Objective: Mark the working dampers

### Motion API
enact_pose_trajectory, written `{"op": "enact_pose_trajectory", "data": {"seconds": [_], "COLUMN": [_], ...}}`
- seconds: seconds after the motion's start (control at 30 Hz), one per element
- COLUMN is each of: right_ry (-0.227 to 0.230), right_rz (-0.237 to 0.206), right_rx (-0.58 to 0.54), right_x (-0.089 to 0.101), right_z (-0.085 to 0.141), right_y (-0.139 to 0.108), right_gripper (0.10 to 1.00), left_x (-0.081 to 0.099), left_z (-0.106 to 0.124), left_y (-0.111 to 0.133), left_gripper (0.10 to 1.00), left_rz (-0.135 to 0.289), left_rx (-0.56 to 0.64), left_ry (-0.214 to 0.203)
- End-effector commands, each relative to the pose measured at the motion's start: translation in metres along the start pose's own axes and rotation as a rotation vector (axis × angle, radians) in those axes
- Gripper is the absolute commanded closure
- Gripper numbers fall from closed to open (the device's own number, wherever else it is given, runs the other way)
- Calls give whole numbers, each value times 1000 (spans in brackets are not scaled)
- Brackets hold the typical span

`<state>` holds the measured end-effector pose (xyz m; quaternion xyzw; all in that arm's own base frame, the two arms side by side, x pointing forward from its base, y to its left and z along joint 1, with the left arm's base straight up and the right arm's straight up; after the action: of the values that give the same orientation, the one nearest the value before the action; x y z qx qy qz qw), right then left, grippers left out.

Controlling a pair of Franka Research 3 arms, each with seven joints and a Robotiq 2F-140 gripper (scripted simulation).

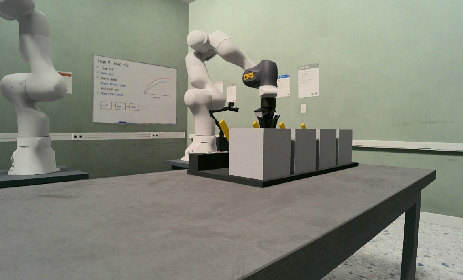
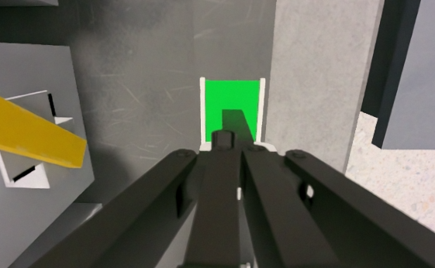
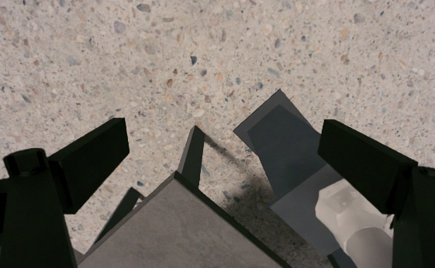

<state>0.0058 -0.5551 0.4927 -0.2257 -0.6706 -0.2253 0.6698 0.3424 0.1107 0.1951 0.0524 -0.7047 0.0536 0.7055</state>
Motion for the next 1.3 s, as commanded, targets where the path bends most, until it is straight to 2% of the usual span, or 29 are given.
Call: {"op": "enact_pose_trajectory", "data": {"seconds": [0.0,0.5,0.93,1.27], "right_ry": [1,1,1,1], "right_rz": [0,0,0,0], "right_rx": [-4,-4,-4,-4], "right_x": [0,0,0,0], "right_z": [0,0,0,0], "right_y": [0,0,0,0], "right_gripper": [98,98,98,98], "left_x": [0,4,37,40], "left_z": [0,0,0,0], "left_y": [-2,-4,-4,-4], "left_gripper": [999,999,999,999], "left_rz": [-2,-2,-2,-2], "left_rx": [-3,-3,-3,-3], "left_ry": [-1,-1,-1,-1]}}
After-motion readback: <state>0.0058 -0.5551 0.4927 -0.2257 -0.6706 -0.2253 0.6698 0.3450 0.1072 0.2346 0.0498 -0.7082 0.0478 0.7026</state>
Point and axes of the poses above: on each arm, the point where the finger pads meet when closed, its own x axis back along the fingers, its own z axis across the jaws, y = z × x, the point moved 8 cm from there along x, back along the fingers, and after that the axes turned 7 degrees about x, right-handed, at the moved point
